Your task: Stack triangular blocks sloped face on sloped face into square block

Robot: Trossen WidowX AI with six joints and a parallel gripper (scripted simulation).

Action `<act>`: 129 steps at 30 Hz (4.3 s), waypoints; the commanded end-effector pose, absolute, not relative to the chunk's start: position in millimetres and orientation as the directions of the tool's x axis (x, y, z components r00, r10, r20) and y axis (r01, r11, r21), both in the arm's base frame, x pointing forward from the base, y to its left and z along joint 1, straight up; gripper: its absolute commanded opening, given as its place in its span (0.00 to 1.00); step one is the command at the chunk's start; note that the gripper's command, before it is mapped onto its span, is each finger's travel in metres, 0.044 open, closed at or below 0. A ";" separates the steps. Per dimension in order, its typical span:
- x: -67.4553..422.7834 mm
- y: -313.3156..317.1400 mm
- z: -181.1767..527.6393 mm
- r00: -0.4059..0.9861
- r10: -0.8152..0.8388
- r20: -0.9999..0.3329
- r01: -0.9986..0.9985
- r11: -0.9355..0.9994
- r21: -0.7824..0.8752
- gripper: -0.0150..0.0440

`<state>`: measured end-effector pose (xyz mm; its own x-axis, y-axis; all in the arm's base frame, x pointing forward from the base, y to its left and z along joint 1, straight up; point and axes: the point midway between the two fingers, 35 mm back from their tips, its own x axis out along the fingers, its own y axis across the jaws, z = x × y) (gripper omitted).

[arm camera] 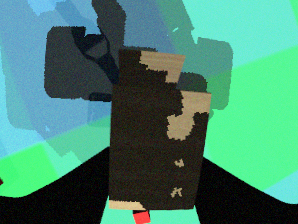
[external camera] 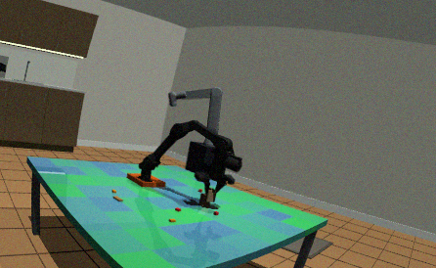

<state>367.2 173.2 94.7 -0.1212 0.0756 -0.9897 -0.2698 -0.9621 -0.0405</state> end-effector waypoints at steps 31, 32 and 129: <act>358.3 173.1 79.6 -0.124 0.090 -0.988 -0.272 -0.961 -0.053 0.25; 358.3 173.1 79.6 -0.124 0.090 -0.988 -0.272 -0.961 -0.053 0.25; 349.3 176.5 55.8 -0.123 0.097 -0.988 -0.279 -0.959 -0.060 0.25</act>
<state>349.7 176.3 55.6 -0.1225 0.0949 -0.9879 -0.2758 -0.9595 -0.0580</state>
